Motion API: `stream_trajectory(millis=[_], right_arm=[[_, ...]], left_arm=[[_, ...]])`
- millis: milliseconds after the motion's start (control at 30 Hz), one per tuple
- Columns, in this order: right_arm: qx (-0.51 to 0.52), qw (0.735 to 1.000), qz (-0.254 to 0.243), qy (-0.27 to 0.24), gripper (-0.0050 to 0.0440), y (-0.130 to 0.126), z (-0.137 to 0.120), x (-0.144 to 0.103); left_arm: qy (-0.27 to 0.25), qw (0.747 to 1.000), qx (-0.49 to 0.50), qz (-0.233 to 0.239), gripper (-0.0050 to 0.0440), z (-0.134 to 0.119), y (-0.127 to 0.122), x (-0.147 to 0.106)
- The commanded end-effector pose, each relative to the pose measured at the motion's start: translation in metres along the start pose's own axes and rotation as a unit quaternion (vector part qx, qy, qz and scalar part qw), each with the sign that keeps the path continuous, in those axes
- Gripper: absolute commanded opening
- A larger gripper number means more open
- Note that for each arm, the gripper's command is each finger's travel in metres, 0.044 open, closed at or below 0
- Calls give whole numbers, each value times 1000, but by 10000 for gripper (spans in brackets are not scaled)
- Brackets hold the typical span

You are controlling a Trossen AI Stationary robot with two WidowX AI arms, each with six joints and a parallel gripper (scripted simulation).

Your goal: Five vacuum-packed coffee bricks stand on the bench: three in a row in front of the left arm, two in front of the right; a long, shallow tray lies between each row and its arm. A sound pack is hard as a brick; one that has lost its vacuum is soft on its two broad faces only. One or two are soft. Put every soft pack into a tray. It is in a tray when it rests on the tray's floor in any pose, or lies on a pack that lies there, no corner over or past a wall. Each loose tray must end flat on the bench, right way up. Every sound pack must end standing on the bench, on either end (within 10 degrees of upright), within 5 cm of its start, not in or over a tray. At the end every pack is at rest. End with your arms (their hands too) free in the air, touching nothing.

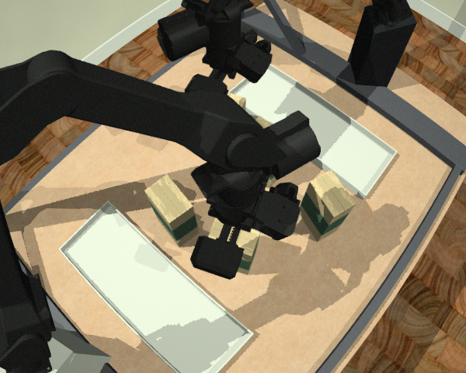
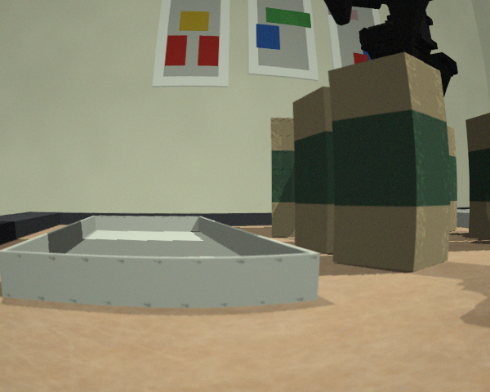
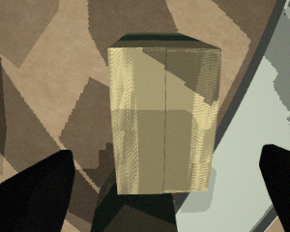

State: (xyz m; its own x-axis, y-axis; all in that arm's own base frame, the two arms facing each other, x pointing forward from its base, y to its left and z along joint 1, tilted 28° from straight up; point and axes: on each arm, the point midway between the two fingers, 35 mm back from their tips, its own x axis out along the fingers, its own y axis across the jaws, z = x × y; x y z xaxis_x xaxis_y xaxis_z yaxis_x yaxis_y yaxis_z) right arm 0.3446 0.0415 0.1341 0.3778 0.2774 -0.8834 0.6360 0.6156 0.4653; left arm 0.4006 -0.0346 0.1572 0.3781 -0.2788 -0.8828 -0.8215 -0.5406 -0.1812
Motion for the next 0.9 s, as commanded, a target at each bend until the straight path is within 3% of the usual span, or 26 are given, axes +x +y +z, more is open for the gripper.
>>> stream_trajectory(millis=[0,867], right_arm=[[-2,1000,8,-8,374,4,2,-5],[-2,1000,8,-7,374,4,2,6]], left_arm=[[6,1000,3,-12,368,-5,-4,-7],[6,1000,3,-12,368,-5,-5,3]])
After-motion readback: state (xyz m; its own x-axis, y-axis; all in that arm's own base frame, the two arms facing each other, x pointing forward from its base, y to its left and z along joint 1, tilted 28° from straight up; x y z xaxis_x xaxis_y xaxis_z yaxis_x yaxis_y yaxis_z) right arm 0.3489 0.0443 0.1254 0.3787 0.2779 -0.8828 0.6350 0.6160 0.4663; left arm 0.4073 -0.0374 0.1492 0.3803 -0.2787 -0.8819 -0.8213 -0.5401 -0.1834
